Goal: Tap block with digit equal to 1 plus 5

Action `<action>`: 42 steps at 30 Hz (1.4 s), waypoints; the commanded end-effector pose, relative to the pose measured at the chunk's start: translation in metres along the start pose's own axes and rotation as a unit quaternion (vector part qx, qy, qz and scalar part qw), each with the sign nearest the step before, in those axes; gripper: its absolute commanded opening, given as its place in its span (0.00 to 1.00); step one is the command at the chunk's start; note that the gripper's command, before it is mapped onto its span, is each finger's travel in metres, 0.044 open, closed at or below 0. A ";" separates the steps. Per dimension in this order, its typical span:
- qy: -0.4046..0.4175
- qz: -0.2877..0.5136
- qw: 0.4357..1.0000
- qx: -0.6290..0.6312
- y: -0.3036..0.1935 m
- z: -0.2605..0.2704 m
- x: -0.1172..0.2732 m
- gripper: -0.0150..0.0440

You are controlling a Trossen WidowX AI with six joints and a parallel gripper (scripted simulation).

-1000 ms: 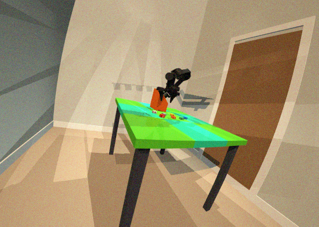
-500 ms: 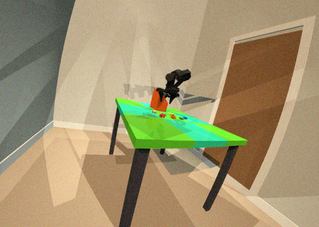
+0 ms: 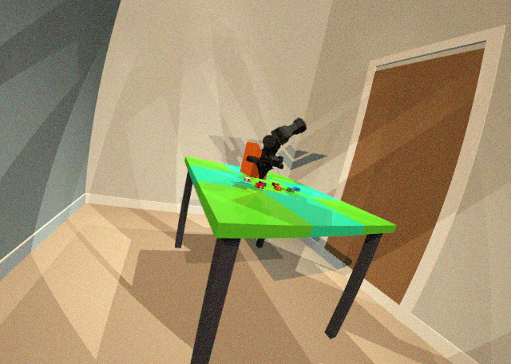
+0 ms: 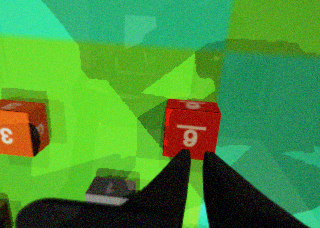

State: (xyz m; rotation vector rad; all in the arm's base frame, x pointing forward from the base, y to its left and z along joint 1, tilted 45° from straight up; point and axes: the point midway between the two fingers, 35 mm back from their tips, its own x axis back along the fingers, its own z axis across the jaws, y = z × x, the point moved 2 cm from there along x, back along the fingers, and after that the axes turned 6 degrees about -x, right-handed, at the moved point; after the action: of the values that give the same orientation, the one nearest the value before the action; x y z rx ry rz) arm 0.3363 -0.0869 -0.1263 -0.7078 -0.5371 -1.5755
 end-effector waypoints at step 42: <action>-0.007 -0.003 1.000 -0.004 0.008 0.054 0.020 0.51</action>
State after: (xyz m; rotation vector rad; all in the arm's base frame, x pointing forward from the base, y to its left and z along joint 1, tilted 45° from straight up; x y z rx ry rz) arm 0.3381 -0.0783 -0.1119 -0.7263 -0.5169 -1.5791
